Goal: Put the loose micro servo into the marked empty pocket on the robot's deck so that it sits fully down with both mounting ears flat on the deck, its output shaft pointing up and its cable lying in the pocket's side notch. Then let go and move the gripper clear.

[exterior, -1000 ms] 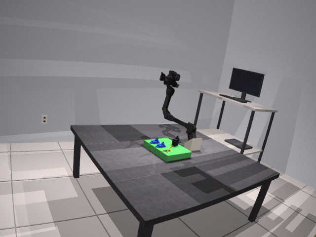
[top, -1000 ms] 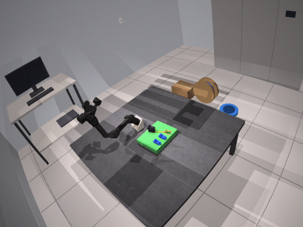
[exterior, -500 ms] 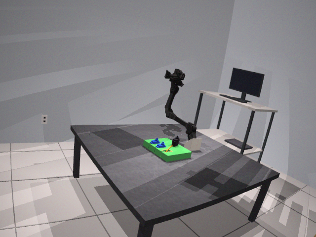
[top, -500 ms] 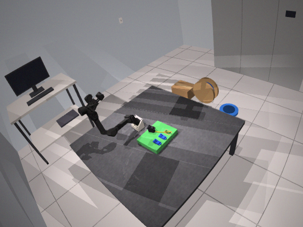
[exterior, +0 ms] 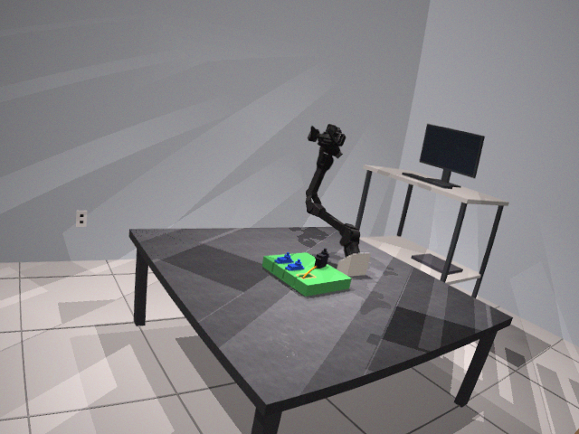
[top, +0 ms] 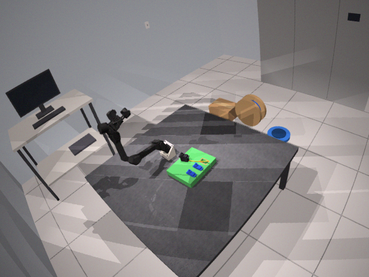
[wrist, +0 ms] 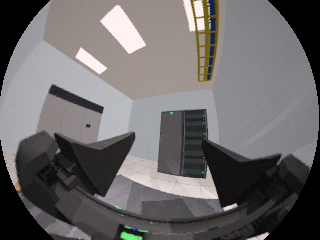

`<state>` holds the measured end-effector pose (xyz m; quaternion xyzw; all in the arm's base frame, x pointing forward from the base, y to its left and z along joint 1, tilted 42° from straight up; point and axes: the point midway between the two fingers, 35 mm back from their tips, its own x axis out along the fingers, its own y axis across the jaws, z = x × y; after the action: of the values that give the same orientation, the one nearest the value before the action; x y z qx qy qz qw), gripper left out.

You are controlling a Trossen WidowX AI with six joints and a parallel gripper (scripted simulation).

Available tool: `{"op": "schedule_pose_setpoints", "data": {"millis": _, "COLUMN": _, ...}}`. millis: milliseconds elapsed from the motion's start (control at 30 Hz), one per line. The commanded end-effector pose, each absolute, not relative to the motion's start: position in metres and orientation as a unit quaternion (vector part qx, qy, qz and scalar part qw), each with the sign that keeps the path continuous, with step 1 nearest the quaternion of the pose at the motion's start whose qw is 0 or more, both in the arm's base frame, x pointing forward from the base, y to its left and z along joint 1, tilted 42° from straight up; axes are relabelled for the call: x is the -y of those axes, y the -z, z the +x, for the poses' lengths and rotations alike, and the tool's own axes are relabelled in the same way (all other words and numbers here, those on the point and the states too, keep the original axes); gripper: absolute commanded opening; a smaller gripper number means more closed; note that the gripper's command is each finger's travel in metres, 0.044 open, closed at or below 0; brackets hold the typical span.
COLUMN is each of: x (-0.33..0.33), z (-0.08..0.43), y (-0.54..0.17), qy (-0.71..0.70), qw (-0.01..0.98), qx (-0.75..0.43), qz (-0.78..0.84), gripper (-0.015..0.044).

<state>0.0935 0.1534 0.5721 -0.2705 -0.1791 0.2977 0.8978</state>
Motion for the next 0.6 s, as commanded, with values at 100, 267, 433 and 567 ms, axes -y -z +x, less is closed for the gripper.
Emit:
{"op": "schedule_pose_setpoints", "data": {"millis": 100, "x": -0.171, "z": 0.090, "y": -0.563, "qy": -0.299, "qw": 0.891, "qx": 0.180, "qz": -0.289, "gripper": 0.0440}}
{"op": "schedule_pose_setpoints", "data": {"millis": 267, "x": -0.180, "z": 0.090, "y": -0.558, "qy": -0.296, "qw": 0.890, "qx": 0.177, "qz": -0.299, "gripper": 0.0440}}
{"op": "schedule_pose_setpoints", "data": {"millis": 433, "x": -0.198, "z": 0.092, "y": -0.544, "qy": -0.294, "qw": 0.886, "qx": 0.167, "qz": -0.316, "gripper": 0.0440}}
{"op": "schedule_pose_setpoints", "data": {"millis": 567, "x": -0.209, "z": 0.094, "y": -0.536, "qy": -0.291, "qw": 0.881, "qx": 0.164, "qz": -0.335, "gripper": 0.0440}}
